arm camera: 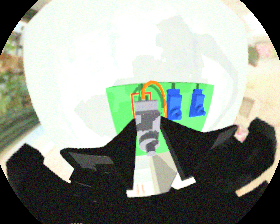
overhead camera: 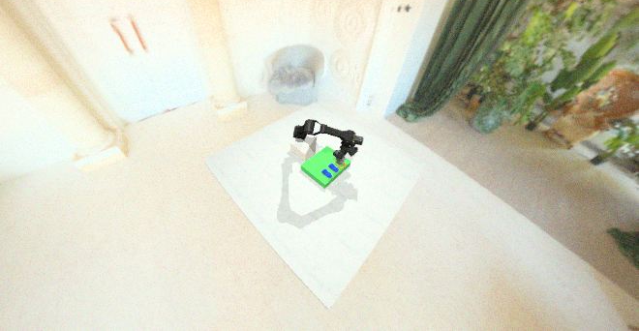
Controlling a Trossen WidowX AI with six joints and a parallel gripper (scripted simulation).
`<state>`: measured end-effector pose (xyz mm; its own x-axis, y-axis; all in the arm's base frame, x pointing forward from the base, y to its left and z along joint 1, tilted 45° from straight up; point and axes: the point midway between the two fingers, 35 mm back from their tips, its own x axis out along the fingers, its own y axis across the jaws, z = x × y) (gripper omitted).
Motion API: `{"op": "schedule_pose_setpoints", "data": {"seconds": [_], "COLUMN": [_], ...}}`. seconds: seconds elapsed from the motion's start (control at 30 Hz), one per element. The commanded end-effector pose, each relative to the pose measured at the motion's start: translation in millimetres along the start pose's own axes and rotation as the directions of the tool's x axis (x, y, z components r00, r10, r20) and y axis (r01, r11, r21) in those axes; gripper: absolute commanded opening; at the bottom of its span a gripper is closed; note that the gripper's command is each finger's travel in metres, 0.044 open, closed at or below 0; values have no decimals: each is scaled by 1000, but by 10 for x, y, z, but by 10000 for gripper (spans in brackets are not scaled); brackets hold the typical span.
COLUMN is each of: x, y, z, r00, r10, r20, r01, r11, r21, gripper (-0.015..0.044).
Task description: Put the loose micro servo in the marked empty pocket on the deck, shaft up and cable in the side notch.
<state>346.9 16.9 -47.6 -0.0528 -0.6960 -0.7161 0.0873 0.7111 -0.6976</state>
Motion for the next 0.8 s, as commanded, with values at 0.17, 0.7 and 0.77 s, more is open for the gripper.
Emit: {"op": "schedule_pose_setpoints", "data": {"seconds": [0.17,0.7,0.77], "x": [75,166,177], "y": [8,5,5], "z": [31,30,30], "r00": [1000,1000,1000], "r10": [-1,-2,-2], "r20": [9,9,9], "r01": [1,2,2], "r11": [1000,1000,1000], "r21": [-6,-6,-6], "gripper": [0,0,0]}}
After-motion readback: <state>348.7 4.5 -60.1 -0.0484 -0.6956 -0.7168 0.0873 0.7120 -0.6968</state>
